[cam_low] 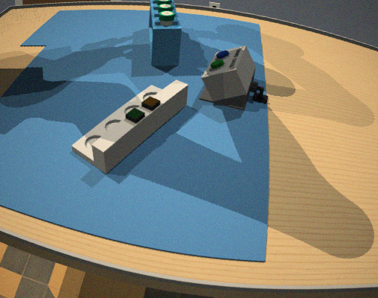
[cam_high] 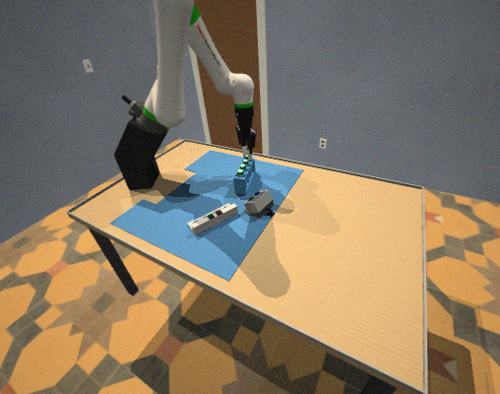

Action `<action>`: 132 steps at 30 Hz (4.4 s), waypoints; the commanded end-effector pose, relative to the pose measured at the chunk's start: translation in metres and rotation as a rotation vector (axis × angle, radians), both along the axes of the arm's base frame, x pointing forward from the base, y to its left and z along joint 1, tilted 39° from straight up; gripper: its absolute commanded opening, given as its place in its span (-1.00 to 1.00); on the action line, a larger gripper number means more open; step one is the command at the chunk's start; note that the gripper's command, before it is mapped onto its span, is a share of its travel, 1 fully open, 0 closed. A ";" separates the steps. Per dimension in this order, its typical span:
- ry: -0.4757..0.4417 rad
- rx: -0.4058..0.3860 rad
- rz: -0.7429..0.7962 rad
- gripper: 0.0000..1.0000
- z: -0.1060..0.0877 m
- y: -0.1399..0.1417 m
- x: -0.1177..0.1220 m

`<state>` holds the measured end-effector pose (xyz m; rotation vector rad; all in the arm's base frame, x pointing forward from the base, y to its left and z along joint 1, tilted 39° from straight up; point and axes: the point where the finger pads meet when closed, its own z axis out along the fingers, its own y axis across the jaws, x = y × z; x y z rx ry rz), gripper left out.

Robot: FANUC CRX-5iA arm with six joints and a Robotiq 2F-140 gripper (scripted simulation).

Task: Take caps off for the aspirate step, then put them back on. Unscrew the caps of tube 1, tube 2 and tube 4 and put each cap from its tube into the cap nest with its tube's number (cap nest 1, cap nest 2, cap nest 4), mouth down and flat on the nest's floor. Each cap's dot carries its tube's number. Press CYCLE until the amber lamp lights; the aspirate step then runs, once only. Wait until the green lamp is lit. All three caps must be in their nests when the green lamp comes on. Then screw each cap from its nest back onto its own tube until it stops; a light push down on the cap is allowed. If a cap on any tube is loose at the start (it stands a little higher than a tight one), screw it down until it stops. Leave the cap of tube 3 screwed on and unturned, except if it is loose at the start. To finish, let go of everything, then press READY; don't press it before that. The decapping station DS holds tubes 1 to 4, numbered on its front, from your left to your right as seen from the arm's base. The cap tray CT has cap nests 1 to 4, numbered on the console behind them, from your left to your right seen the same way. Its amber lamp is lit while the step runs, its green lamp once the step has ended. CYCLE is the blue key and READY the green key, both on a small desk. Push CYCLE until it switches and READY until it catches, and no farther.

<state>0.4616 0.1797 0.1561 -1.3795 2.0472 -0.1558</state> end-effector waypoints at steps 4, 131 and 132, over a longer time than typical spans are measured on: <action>-0.005 -0.004 -0.006 -1.00 0.000 -0.001 0.000; -0.265 -0.609 0.808 -0.31 0.001 -0.001 -0.001; -0.265 -0.609 0.808 -0.31 0.001 -0.001 -0.001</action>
